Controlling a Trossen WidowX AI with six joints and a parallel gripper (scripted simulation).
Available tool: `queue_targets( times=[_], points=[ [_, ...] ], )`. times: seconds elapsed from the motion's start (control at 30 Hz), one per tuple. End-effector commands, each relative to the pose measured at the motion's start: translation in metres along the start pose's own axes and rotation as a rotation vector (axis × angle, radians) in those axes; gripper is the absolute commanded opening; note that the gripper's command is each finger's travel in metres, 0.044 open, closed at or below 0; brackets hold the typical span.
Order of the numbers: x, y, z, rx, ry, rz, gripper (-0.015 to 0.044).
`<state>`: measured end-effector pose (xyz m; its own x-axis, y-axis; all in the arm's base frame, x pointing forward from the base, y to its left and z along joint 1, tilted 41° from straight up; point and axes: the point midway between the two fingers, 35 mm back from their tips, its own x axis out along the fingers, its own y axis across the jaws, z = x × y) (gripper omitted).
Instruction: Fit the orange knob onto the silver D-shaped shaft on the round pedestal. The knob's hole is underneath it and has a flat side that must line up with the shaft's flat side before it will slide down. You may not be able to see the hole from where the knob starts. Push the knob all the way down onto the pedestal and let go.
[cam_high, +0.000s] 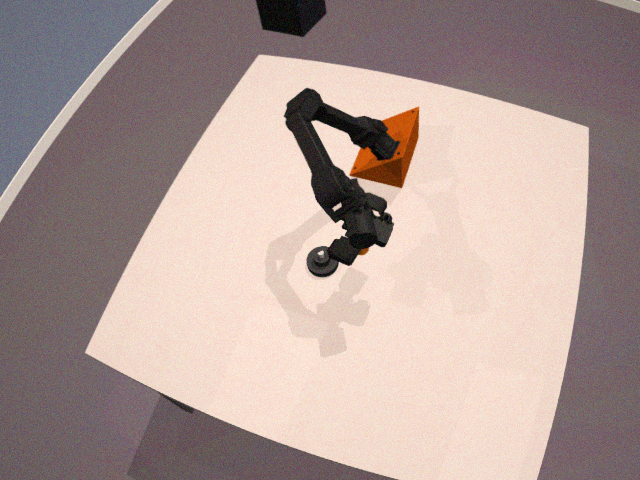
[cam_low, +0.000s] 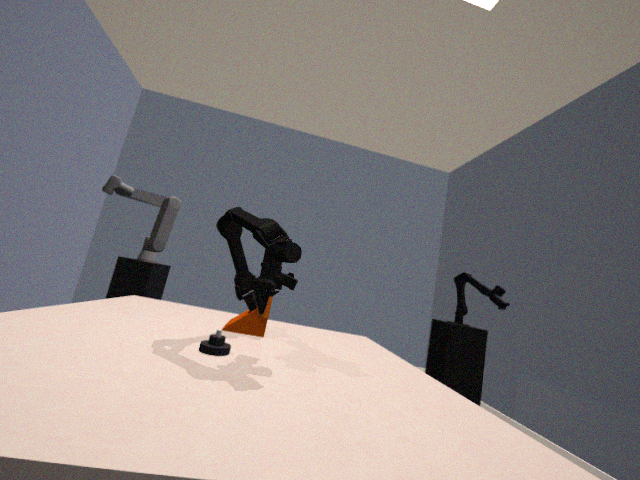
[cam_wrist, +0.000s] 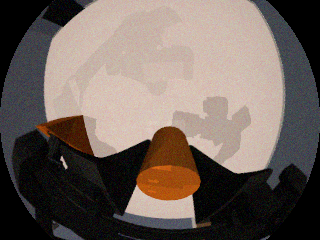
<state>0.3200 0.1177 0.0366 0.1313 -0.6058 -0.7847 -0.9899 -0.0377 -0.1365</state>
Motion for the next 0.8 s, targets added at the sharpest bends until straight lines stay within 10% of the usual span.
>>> queue_targets(
  times=[0.0, 0.77],
  points=[
    [0.003, -0.006, -0.013, -0.001, 0.001, -0.006, 0.0],
    [0.02, -0.027, -0.079, 0.009, 0.019, -0.008, 0.0]
  ],
)
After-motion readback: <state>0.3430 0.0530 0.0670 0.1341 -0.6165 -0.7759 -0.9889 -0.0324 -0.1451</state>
